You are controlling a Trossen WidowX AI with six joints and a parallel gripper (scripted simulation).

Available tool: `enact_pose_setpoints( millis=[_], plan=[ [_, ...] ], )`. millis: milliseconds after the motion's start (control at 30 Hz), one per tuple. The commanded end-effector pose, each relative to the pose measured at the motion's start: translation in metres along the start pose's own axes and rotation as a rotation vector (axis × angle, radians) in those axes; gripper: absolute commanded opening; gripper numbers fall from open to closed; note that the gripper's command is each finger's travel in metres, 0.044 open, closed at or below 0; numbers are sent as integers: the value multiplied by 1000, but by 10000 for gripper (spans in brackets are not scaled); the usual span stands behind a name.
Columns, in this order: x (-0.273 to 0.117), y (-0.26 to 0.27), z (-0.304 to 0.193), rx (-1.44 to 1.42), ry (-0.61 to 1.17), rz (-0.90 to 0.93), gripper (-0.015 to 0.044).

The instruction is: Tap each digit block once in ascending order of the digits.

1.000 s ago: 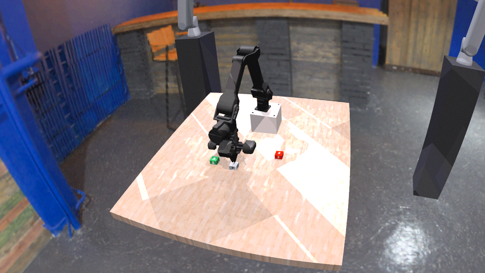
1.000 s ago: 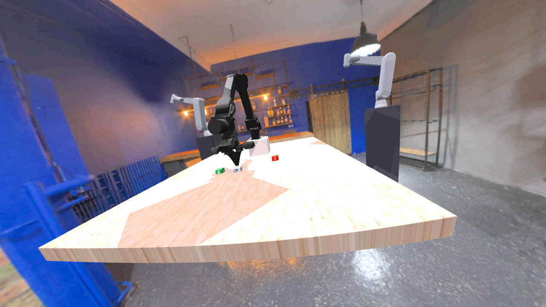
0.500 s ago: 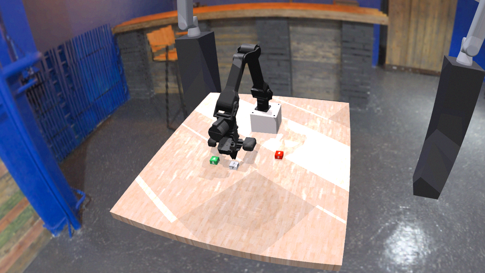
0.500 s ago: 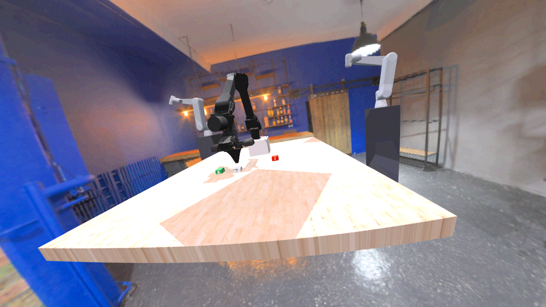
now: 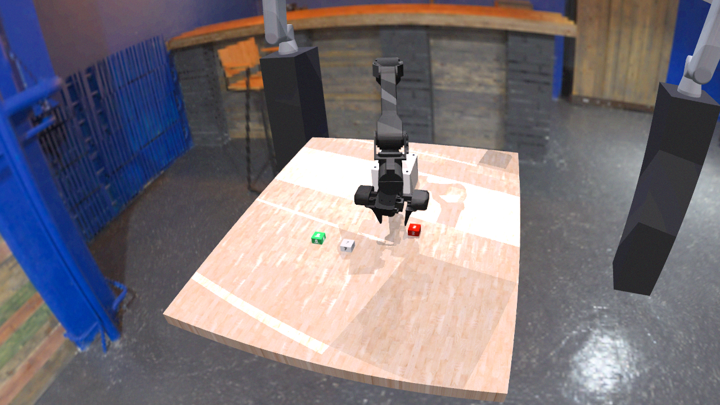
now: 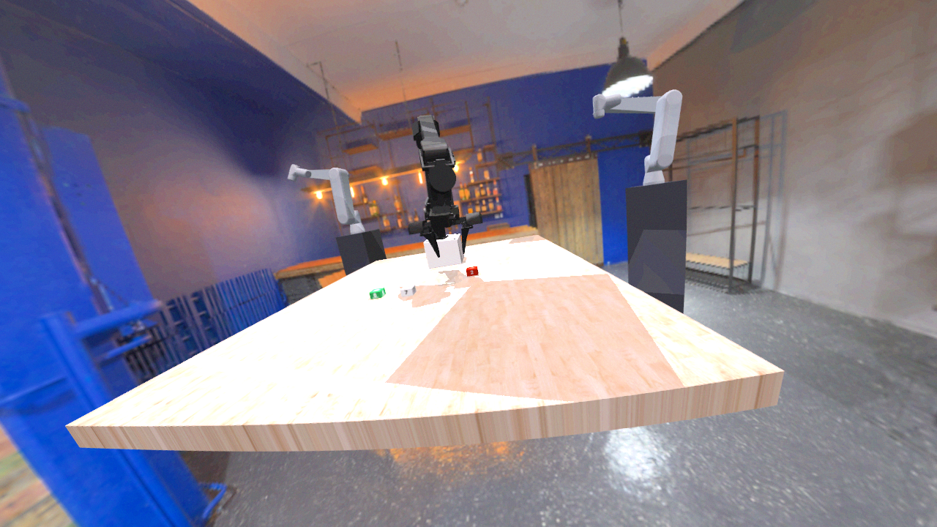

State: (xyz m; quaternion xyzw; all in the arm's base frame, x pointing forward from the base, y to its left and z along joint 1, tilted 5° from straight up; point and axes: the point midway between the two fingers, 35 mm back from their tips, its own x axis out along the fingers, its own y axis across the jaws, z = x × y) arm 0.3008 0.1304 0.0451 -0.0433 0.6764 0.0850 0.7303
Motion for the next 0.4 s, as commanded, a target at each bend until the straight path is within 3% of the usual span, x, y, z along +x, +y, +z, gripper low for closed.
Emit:
enact_pose_setpoints(
  millis=[0, 167, 367],
  plan=[
    [-18, 47, -21, 13, -3, 2, 400],
    [-41, 101, -57, 38, -1, 19, 400],
    [-47, 115, -69, 46, 0, 24, 400]
  ],
)
